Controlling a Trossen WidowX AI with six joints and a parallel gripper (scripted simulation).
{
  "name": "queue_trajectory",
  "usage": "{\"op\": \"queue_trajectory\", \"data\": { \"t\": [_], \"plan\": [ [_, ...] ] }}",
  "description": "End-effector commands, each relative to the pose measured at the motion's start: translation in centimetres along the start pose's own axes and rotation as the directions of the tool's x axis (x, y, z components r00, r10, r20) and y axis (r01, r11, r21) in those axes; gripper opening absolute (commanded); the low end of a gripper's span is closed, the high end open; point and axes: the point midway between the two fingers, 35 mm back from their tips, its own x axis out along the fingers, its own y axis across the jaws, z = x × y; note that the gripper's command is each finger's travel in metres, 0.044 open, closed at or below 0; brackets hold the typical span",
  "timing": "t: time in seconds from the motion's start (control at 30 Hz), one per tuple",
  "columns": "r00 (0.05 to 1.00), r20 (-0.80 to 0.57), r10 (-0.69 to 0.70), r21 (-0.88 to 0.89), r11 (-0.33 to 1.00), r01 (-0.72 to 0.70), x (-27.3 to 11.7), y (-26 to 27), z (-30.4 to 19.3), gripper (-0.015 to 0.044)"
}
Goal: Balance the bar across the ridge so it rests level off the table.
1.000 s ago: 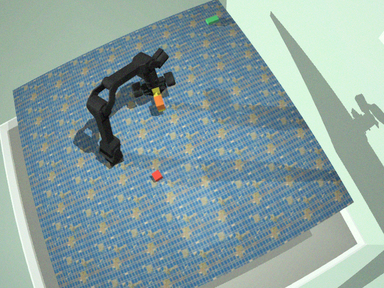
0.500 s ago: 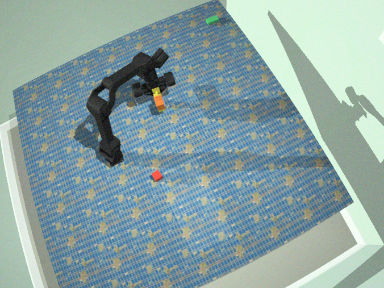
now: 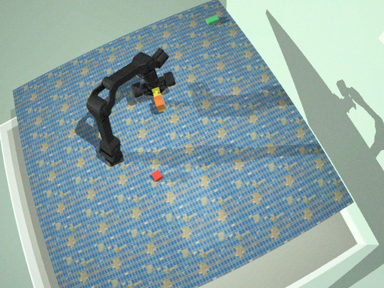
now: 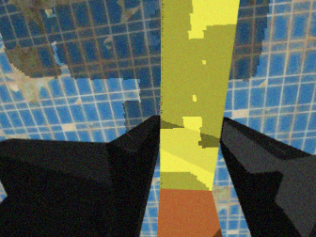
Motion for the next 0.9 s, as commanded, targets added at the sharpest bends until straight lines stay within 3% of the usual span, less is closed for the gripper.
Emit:
{"op": "queue_trajectory", "data": {
  "t": [0.0,0.7,0.87],
  "plan": [
    [1.000,0.000,0.000,0.000,1.000,0.000,-0.01,0.00,0.00,0.0172],
    [1.000,0.000,0.000,0.000,1.000,0.000,-0.01,0.00,0.00,0.0185],
    [1.000,0.000,0.000,0.000,1.000,0.000,-0.01,0.00,0.00,0.0316]
  ]
}}
